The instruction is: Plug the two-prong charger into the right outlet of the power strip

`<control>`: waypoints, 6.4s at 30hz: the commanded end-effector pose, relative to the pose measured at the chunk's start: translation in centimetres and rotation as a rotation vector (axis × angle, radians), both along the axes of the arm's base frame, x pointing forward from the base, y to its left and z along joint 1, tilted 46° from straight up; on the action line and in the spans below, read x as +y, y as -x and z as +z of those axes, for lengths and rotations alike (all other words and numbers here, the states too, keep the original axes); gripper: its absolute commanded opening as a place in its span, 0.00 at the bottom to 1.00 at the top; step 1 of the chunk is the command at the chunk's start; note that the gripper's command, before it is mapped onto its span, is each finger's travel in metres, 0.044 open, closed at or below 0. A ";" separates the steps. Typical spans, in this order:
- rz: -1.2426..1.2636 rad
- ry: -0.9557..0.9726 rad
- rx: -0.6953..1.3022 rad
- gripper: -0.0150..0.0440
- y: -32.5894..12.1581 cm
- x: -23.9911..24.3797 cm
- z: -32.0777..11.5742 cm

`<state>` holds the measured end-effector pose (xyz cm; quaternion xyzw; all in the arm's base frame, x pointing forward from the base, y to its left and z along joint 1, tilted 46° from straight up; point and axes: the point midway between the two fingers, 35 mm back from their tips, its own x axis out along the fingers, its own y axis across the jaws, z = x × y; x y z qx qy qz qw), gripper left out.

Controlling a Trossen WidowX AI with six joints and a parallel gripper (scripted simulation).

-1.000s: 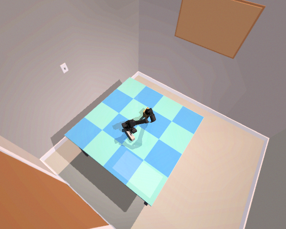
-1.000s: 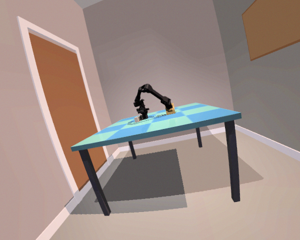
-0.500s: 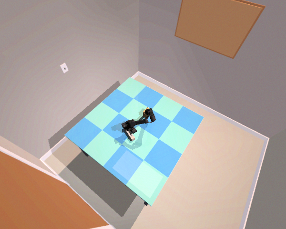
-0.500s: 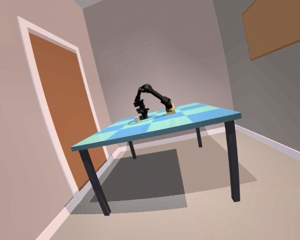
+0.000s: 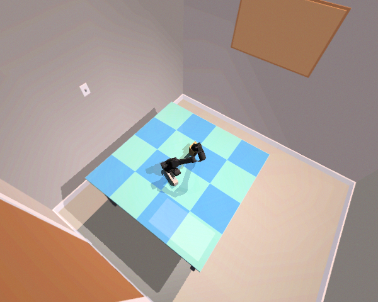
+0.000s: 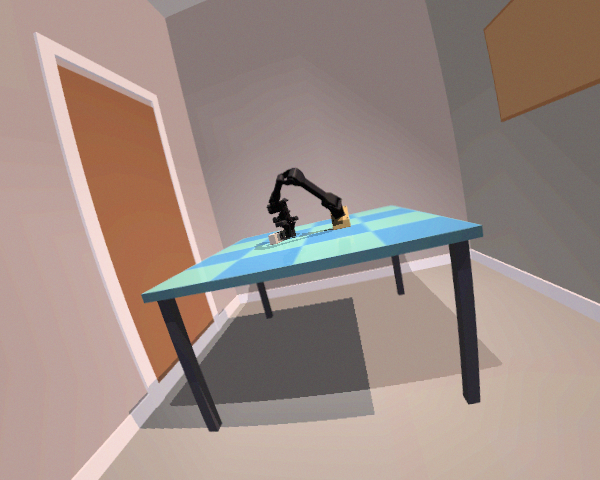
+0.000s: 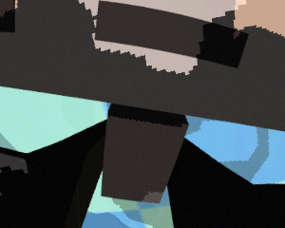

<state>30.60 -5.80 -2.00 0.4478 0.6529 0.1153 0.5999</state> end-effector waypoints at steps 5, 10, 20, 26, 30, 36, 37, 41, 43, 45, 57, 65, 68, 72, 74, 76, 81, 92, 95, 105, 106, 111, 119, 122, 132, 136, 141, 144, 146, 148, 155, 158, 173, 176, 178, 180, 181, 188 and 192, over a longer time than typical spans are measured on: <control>-0.005 0.003 -0.007 0.25 -0.3 -0.2 0.1; -0.005 0.003 -0.007 0.25 -0.3 -0.2 0.1; -0.005 0.003 -0.007 0.25 -0.5 -0.3 0.0; -0.005 0.003 -0.007 0.25 -0.7 -0.4 0.0; -0.005 0.003 -0.008 0.25 -0.8 -0.5 0.0; -0.005 0.003 -0.008 0.25 -1.0 -0.6 -0.1; -0.005 0.003 -0.008 0.25 -1.1 -0.6 -0.1; -0.005 0.003 -0.008 0.25 -1.2 -0.7 -0.1; -0.005 0.003 -0.008 0.25 -1.3 -0.7 -0.1; -0.005 0.003 -0.008 0.25 -1.3 -0.8 -0.1; -0.005 0.003 -0.008 0.25 -1.6 -1.0 -0.1; -0.005 0.003 -0.008 0.25 -1.5 -1.0 -0.1; -0.005 0.003 -0.008 0.25 -1.5 -1.0 0.0; -0.005 0.003 -0.008 0.25 -1.5 -1.0 0.0; -0.005 0.003 -0.008 0.25 -1.5 -1.0 0.0; -0.005 0.003 -0.008 0.25 -1.4 -1.0 0.0; -0.005 0.003 -0.008 0.25 -1.4 -1.0 0.1; -0.005 0.003 -0.008 0.25 -1.4 -0.9 0.0; -0.005 0.003 -0.008 0.25 -1.4 -0.8 0.0; -0.005 0.003 -0.008 0.25 -1.3 -0.7 0.0; -0.005 0.003 -0.008 0.25 -1.3 -0.7 0.0; -0.005 0.003 -0.008 0.25 -1.3 -0.7 0.0; -0.005 0.003 -0.008 0.25 -1.3 -0.6 -0.1; -0.005 0.003 -0.008 0.25 -1.3 -0.6 -0.1; -0.005 0.003 -0.008 0.25 -1.4 -0.5 -0.2; -0.005 0.003 -0.008 0.25 -1.4 -0.5 -0.3; -0.005 0.003 -0.008 0.25 -1.3 -0.4 -0.3; -0.005 0.003 -0.008 0.25 -1.3 -0.4 -0.3; -0.005 0.003 -0.008 0.25 -1.3 -0.4 -0.3; -0.005 0.003 -0.008 0.25 -1.2 -0.4 -0.3; -0.005 0.003 -0.008 0.25 -1.2 -0.4 -0.2; -0.005 0.003 -0.008 0.25 -1.2 -0.5 -0.2; -0.005 0.003 -0.008 0.25 -1.2 -0.6 -0.1; -0.005 0.003 -0.008 0.25 -1.2 -0.6 -0.1; -0.005 0.003 -0.008 0.25 -1.2 -0.7 -0.1; -0.005 0.003 -0.008 0.25 -1.2 -0.7 0.0; -0.005 0.003 -0.008 0.25 -1.2 -0.7 0.0; -0.005 0.003 -0.008 0.25 -1.2 -0.8 0.0; 0.002 -0.004 0.012 0.25 -0.7 -0.3 -0.2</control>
